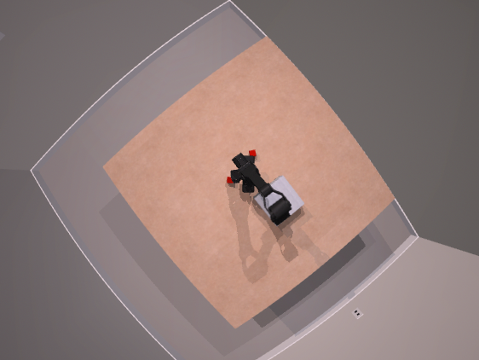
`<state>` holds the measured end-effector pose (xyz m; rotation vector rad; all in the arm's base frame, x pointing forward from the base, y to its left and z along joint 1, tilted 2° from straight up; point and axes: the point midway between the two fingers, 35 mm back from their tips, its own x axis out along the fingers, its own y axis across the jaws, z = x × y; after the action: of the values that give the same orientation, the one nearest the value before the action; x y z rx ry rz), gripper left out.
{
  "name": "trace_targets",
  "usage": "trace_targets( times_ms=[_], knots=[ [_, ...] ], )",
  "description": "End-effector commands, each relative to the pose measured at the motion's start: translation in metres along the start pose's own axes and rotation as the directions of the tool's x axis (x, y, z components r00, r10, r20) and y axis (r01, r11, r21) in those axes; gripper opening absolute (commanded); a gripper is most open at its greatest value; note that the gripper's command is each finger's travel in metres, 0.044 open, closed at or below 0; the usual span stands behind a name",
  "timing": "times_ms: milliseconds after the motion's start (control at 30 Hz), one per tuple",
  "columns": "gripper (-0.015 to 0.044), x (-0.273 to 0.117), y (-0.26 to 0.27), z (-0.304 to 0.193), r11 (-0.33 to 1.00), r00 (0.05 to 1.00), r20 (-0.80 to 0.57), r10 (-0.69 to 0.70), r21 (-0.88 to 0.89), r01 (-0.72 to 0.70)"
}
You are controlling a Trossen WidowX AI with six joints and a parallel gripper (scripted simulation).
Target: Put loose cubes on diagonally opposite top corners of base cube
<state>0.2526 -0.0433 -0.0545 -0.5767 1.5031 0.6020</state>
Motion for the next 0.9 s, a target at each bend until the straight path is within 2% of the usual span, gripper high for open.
trace_targets(
  times_ms=[0, 200, 867],
  knots=[
    [0.0108, 0.001, 0.0, -0.001, 1.0, 1.0, -0.006, -0.002, 0.005, 0.002],
    [0.0105, -0.003, -0.001, -0.001, 1.0, 1.0, -0.006, -0.002, 0.005, 0.002],
    [0.0105, -0.063, -0.005, 0.003, 1.0, 1.0, -0.005, -0.003, 0.005, 0.003]
  ],
)
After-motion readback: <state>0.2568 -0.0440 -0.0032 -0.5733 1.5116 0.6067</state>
